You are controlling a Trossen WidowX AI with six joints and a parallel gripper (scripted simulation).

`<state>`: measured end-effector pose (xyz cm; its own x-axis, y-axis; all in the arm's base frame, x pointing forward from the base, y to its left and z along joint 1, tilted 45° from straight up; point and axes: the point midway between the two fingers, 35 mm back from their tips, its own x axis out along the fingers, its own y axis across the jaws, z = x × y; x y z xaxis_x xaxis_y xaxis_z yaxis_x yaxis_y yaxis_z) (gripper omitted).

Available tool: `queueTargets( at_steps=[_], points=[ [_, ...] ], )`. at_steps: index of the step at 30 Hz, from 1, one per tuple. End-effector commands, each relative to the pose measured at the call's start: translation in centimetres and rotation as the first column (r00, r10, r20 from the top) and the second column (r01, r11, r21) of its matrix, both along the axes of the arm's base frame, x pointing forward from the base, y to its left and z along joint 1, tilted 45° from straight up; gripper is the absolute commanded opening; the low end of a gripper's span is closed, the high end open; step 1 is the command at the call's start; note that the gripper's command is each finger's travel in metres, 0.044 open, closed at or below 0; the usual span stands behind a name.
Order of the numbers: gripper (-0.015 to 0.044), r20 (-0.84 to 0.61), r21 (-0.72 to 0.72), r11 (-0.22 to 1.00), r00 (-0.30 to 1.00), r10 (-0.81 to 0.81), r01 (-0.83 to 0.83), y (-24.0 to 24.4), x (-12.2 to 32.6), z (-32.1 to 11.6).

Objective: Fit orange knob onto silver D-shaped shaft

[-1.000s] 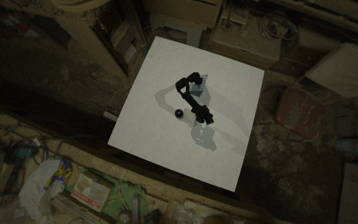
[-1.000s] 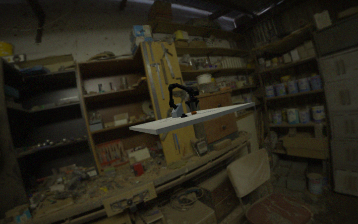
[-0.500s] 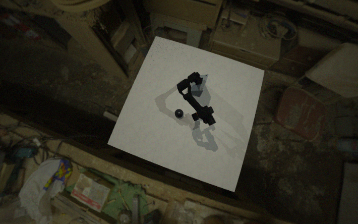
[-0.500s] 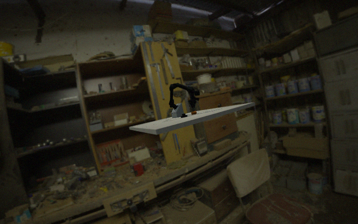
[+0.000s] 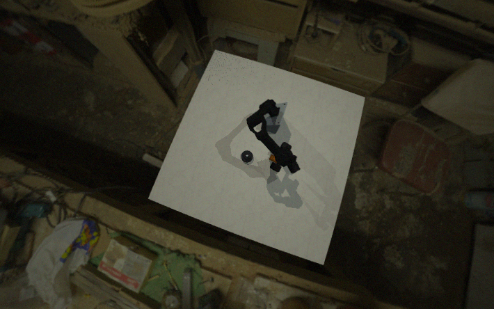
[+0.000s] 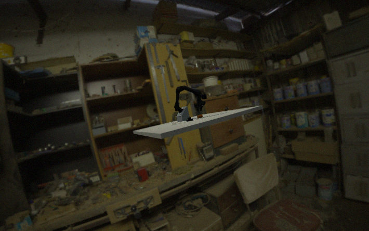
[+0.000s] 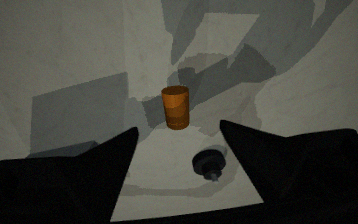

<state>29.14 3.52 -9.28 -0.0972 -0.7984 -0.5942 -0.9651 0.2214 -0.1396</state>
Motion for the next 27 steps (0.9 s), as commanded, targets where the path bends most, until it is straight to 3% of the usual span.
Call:
queueTargets(
  at_steps=[1,27],
  points=[
    [0.0440,-0.029,-0.005,1.000,0.999,0.020,-0.020,-0.1,-0.1,-0.1],
    [0.0440,-0.029,-0.006,1.000,0.999,0.020,-0.020,-3.6,-0.3,-3.7]
  ],
)
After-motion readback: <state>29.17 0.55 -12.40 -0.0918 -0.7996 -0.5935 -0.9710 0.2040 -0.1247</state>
